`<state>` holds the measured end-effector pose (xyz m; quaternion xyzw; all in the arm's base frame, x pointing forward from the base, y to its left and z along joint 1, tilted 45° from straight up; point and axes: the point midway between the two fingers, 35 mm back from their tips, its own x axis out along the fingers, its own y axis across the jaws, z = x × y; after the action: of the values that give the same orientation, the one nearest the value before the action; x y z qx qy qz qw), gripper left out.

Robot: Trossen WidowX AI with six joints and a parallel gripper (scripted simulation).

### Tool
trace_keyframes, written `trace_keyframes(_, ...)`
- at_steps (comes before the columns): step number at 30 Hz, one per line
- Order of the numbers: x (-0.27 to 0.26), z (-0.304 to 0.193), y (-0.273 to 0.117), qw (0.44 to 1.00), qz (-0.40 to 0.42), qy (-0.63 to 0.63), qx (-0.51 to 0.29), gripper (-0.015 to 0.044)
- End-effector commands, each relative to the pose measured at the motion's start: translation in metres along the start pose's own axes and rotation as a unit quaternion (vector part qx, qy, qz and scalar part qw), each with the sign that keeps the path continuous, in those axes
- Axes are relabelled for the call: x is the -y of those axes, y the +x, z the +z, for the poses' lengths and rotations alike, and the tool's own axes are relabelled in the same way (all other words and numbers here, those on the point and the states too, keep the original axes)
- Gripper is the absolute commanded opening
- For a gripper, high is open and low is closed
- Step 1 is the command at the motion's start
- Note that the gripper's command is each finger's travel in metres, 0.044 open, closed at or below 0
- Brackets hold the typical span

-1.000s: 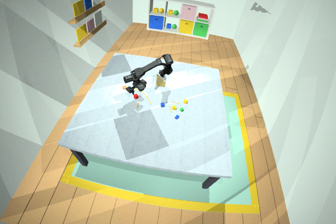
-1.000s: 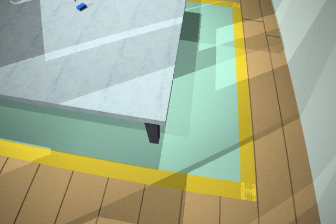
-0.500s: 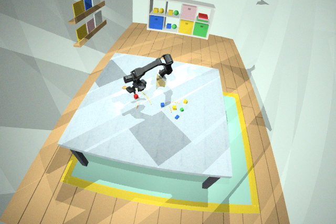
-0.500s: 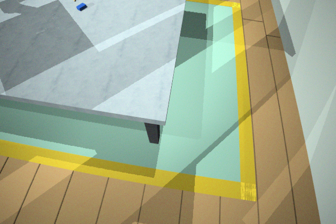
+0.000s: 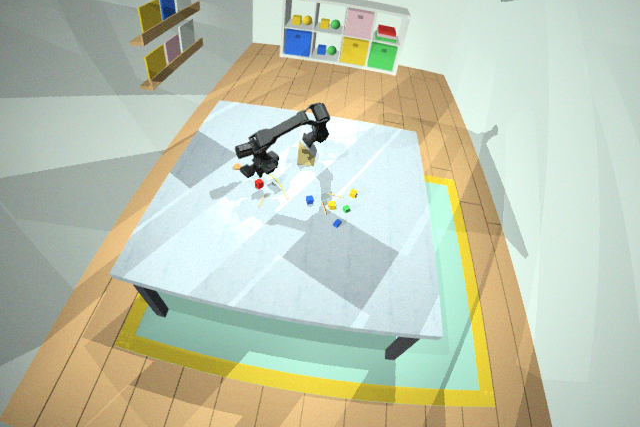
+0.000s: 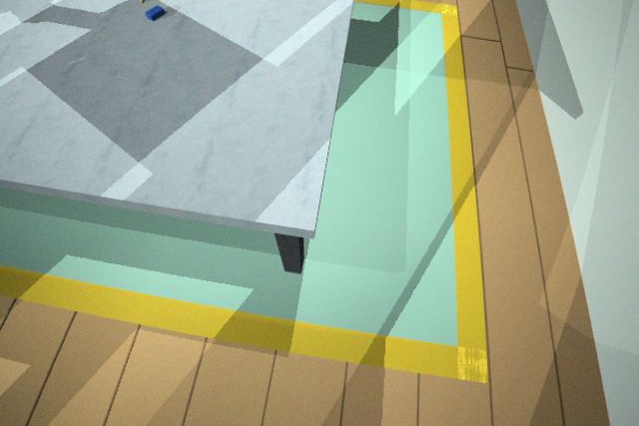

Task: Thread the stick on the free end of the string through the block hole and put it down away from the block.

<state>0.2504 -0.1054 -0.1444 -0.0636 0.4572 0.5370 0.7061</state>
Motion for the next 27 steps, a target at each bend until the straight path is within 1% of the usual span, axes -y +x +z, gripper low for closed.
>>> trace_keyframes(1,0.0,0.0,0.0,1.0,0.0,0.0,0.0,0.0)
trace_keyframes(8,0.0,0.0,0.0,1.0,0.0,0.0,0.0,0.0)
trace_keyframes(17,0.0,0.0,0.0,1.0,0.0,0.0,0.0,0.0236)
trace_keyframes(18,0.0,0.0,0.0,1.0,0.0,0.0,0.0,0.0244)
trace_keyframes(19,0.0,0.0,0.0,1.0,0.0,0.0,0.0,0.0244)
trace_keyframes(27,0.0,0.0,0.0,1.0,0.0,0.0,0.0,0.0034)
